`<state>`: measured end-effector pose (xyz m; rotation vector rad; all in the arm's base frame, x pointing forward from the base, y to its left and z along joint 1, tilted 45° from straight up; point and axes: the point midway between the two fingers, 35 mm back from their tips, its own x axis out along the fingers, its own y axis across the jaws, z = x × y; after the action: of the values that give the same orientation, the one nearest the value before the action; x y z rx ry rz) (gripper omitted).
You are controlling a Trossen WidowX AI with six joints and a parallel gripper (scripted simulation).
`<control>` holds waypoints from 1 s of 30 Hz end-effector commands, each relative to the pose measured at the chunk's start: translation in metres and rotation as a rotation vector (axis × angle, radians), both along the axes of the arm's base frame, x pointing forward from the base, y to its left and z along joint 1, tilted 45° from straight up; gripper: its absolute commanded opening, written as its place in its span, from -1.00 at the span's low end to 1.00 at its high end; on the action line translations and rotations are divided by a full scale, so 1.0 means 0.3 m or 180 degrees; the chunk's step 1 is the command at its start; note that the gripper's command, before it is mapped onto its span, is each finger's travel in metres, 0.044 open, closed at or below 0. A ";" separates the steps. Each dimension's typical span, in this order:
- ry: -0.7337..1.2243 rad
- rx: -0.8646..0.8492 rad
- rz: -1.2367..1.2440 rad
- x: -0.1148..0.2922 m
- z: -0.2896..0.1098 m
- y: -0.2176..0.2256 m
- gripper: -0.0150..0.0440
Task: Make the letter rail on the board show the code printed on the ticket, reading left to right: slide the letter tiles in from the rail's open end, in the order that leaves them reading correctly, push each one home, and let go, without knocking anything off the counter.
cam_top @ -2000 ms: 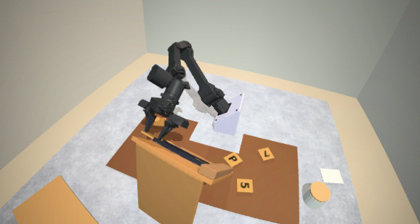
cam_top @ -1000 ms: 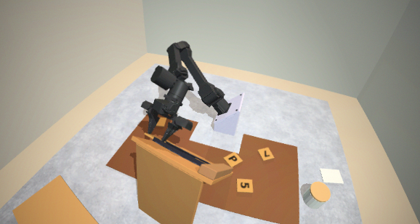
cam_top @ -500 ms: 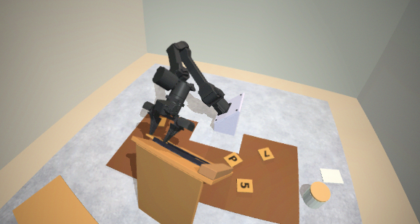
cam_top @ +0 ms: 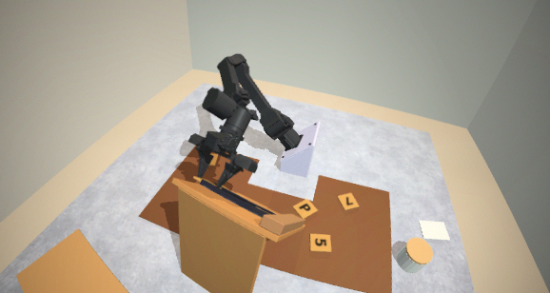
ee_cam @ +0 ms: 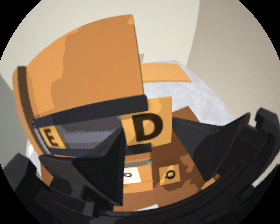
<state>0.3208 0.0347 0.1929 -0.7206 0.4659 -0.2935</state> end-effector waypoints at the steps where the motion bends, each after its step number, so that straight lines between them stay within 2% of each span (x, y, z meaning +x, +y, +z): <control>1: -0.0012 0.0009 -0.0005 0.000 -0.005 0.007 -0.49; 30: -0.0012 0.0011 -0.0005 0.006 -0.038 0.042 -0.49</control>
<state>0.3224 0.0458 0.1825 -0.7199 0.4660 -0.2932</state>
